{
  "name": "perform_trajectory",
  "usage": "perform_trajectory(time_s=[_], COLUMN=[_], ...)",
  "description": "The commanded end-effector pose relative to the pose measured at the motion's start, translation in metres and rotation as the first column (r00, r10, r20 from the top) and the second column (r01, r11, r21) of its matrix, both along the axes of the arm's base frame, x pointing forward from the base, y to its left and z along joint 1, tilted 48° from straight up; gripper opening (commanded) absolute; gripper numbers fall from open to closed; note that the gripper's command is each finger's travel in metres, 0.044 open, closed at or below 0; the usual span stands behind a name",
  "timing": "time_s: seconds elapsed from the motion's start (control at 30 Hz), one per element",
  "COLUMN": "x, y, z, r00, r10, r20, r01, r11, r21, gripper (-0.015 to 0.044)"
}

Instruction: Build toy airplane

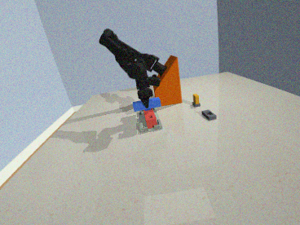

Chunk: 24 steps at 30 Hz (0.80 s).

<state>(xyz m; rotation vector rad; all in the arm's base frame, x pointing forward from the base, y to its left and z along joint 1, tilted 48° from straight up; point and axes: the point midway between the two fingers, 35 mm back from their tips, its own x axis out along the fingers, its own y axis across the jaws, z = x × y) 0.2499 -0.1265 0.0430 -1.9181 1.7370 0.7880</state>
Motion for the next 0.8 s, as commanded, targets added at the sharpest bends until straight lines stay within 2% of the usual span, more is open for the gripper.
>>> perform_trajectory(time_s=[0.0,0.43,0.77], x=[0.0002,0.0002,0.0014], y=[0.0001,0.0001,0.0075], z=[0.0003,0.0003,0.0053], r00=[1.000,1.000,1.000], r10=[0.000,0.000,0.000], r20=[0.001,0.001,0.001], r01=[0.000,0.000,0.000], r11=[1.000,1.000,1.000], r21=[0.000,0.000,0.004], gripper=[0.0109,0.0440,0.0440])
